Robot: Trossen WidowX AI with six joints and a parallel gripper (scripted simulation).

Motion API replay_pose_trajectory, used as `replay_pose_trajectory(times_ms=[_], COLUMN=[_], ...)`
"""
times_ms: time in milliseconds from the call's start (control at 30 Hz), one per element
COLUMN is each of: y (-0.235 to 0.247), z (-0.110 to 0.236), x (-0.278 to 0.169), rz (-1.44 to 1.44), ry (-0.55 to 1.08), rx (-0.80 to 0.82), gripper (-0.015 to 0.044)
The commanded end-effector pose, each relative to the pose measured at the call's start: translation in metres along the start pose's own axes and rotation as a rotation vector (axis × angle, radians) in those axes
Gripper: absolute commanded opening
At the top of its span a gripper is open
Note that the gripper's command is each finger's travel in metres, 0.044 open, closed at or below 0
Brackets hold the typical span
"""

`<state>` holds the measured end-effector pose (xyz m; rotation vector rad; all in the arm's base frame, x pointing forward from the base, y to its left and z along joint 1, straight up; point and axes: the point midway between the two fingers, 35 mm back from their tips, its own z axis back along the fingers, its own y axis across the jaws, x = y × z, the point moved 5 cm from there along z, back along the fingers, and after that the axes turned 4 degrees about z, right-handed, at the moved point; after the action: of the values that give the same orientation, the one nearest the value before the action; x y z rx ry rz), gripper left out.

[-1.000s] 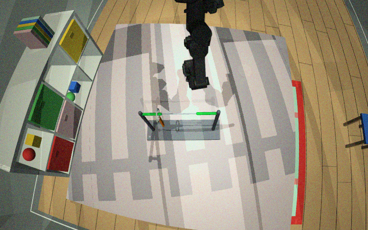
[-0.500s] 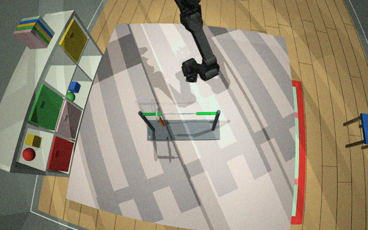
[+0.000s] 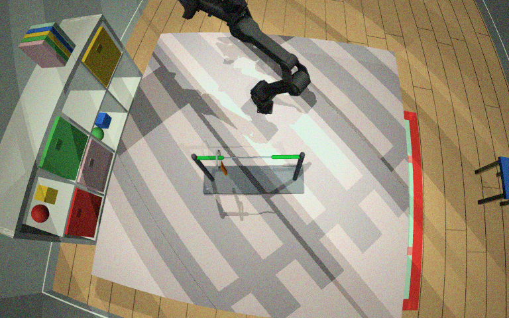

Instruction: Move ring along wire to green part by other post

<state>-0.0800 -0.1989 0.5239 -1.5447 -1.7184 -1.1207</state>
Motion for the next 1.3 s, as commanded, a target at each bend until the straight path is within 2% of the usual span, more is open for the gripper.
replay_pose_trajectory(times_ms=[0,267,500,667,867,1167,1267], y=[0.003,0.031,0.070,0.102,0.135,0.155,0.156], z=[-0.010,-0.005,0.028,0.072,0.142,0.268,0.274], x=[-0.053,-0.149,-0.232,-0.285,-0.331,-0.360,-0.364], rz=[-0.001,0.004,0.005,-0.001,-0.020,-0.085,-0.100], ry=[0.117,0.301,0.443,0.528,0.599,0.646,0.631], rx=[0.108,0.358,0.631,0.858,1.143,1.580,1.612], gripper=[0.0160,0.0160,0.0160,0.0160,0.0160,0.0160,0.0160])
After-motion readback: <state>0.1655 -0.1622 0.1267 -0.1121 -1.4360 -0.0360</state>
